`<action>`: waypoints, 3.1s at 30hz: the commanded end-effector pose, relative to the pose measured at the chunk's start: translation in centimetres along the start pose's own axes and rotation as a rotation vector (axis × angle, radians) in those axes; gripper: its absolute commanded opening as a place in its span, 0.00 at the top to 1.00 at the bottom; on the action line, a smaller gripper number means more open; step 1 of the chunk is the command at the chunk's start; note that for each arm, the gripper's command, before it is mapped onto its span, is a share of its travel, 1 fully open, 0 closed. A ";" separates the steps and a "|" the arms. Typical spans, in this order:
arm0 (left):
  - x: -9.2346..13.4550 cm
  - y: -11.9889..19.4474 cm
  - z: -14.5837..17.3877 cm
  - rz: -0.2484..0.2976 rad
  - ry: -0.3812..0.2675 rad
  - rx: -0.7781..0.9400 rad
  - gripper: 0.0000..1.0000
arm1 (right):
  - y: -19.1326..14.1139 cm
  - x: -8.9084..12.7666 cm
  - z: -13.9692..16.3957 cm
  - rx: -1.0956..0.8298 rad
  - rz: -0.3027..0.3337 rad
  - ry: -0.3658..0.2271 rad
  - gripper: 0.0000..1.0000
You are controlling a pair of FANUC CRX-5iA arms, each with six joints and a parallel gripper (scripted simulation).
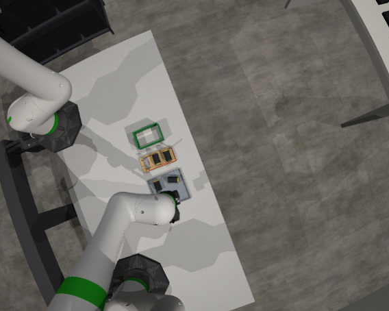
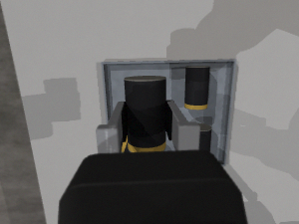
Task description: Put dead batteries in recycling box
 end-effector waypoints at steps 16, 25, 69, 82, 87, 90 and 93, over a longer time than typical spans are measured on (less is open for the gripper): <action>0.1 0.0 0.0 0.000 -0.002 0.000 0.00 | -0.2 0.1 0.1 0.000 0.000 -0.002 0.43; 0.1 0.0 0.0 0.000 -0.002 0.000 0.00 | -0.2 -0.3 0.1 0.000 0.000 -0.002 0.43; 0.1 0.0 0.0 0.000 -0.002 0.000 0.00 | -0.2 -7.8 0.1 0.000 0.000 -0.002 0.43; 0.1 0.0 0.0 0.000 -0.002 0.000 0.00 | -0.2 -11.2 0.1 0.000 -0.001 -0.002 0.43; 0.1 0.0 0.0 0.000 -0.002 0.000 0.00 | -0.2 -12.2 0.1 0.000 -0.001 -0.002 0.43; 0.1 0.0 0.0 0.000 -0.002 0.000 0.00 | -0.2 -12.3 0.1 0.000 -0.001 -0.002 0.43; 0.1 0.0 0.0 0.000 -0.002 0.000 0.00 | -0.2 -12.3 0.1 0.000 -0.001 -0.002 0.43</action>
Point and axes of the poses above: on each arm, the point where the finger pads meet when closed, its own x axis back along the fingers, its own y axis across the jaws, z = x × y, the point moved 10 cm from there along x, back along the fingers, and after that the axes turned 1 degree about -x, right-handed, at the moved point
